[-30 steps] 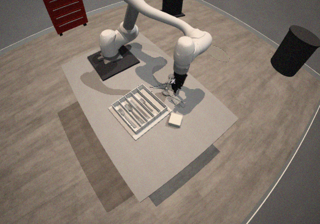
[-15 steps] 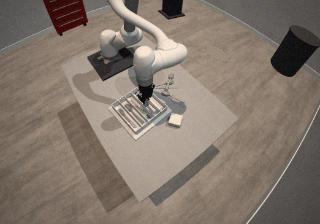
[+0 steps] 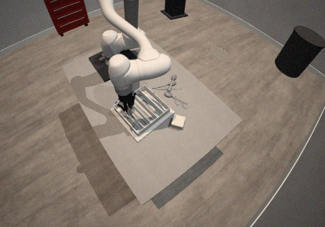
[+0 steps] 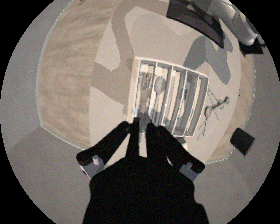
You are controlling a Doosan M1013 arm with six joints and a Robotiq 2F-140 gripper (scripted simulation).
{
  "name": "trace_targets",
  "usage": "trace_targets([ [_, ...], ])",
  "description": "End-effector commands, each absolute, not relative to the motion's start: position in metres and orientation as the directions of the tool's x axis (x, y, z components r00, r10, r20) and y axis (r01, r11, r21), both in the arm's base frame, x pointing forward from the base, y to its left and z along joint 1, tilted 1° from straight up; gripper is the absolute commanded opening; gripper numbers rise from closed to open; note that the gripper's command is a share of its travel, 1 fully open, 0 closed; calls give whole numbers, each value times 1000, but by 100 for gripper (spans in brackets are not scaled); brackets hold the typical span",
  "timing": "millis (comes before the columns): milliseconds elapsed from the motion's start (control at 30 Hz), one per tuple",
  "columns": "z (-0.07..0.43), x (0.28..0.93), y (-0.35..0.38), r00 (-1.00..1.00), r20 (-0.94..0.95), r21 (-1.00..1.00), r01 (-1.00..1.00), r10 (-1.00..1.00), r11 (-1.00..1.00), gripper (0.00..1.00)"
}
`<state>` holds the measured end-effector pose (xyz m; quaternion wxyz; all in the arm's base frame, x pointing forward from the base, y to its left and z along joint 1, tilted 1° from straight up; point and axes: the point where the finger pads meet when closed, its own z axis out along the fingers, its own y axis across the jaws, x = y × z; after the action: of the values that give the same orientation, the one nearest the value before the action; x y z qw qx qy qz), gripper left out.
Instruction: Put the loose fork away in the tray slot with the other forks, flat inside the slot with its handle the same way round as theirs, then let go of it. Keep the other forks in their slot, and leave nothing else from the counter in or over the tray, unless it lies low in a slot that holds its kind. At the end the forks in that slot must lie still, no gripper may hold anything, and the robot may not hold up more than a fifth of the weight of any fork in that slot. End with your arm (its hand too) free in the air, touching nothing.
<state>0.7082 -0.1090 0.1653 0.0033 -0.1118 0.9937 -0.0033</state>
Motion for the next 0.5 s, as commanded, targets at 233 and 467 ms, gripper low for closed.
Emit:
trace_targets([
  [233, 166, 707, -110, -969, -88, -9, -233, -233, 972, 3],
  [467, 166, 707, -110, -968, -94, -10, -232, -232, 973, 3],
])
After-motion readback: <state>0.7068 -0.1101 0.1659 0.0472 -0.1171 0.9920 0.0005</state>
